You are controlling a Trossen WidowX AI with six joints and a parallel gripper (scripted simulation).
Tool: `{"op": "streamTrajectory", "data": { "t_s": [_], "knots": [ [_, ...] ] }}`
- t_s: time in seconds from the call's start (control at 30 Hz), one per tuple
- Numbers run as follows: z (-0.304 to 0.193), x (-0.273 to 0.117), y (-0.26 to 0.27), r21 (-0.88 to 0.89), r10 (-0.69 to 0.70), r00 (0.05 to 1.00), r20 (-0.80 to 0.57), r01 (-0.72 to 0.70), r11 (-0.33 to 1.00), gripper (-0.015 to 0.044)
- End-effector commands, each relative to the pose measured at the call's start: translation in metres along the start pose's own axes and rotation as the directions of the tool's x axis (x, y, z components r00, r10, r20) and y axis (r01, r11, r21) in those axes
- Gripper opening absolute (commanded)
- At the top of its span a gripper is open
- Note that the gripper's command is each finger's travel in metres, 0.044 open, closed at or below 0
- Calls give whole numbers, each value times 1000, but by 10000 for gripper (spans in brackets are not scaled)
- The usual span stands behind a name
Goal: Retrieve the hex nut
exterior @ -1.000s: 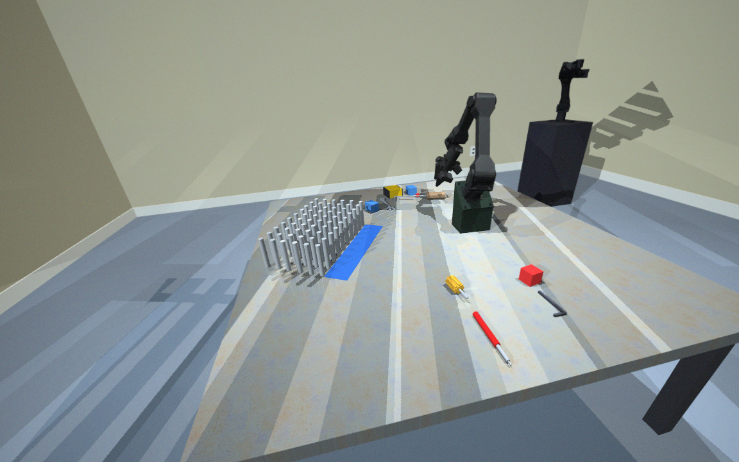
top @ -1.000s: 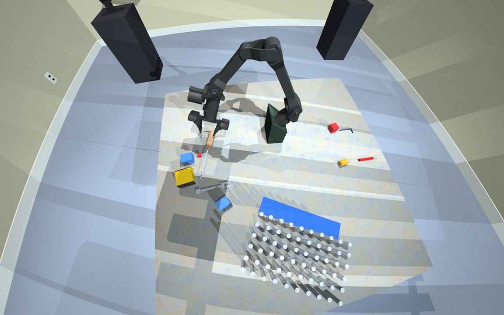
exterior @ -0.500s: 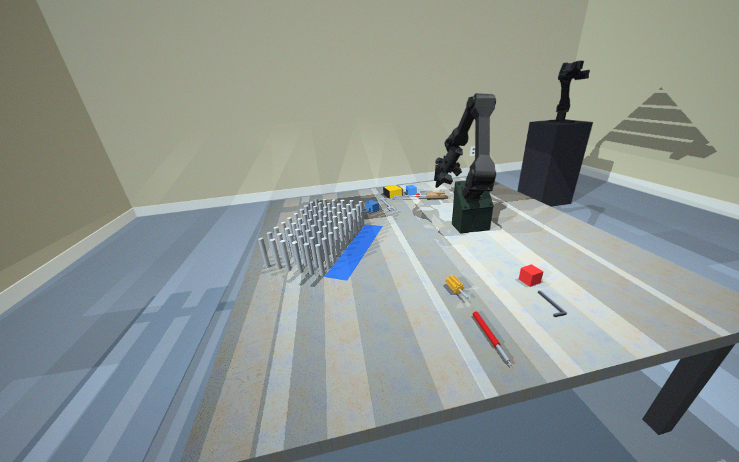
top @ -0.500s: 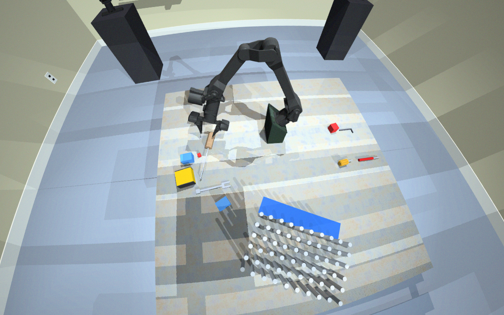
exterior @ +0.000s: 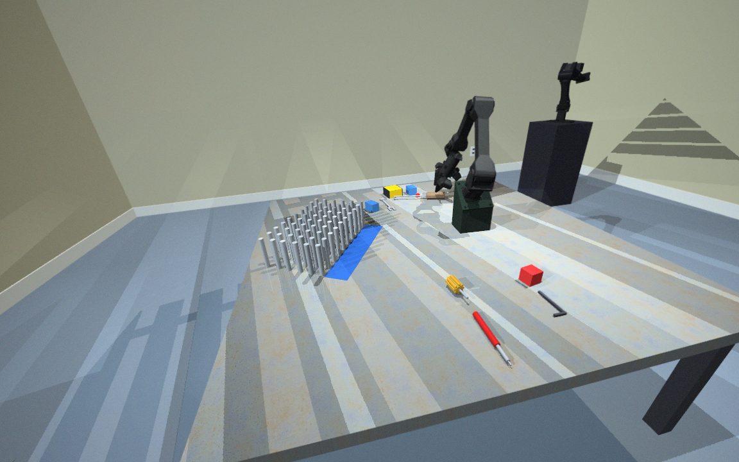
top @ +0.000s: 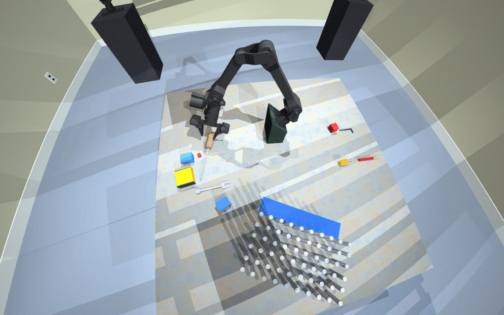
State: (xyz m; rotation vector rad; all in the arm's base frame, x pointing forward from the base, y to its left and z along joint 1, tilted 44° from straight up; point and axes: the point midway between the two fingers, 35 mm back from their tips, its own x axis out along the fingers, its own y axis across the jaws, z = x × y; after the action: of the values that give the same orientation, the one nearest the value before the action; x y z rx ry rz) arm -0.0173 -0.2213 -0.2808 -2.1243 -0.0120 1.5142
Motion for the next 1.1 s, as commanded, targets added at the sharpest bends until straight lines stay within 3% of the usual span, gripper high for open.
{"op": "streamTrajectory", "data": {
  "t_s": [0.0,0.67,0.77,1.07],
  "knots": [
    [4,7,-3,-1,-2,1000,3,2,1000,280],
    [17,32,-14,-1,-3,1000,4,3,1000,280],
    [17,32,-14,-1,-3,1000,4,3,1000,201],
    [16,31,-13,-1,-3,1000,4,3,1000,122]
  ]
}}
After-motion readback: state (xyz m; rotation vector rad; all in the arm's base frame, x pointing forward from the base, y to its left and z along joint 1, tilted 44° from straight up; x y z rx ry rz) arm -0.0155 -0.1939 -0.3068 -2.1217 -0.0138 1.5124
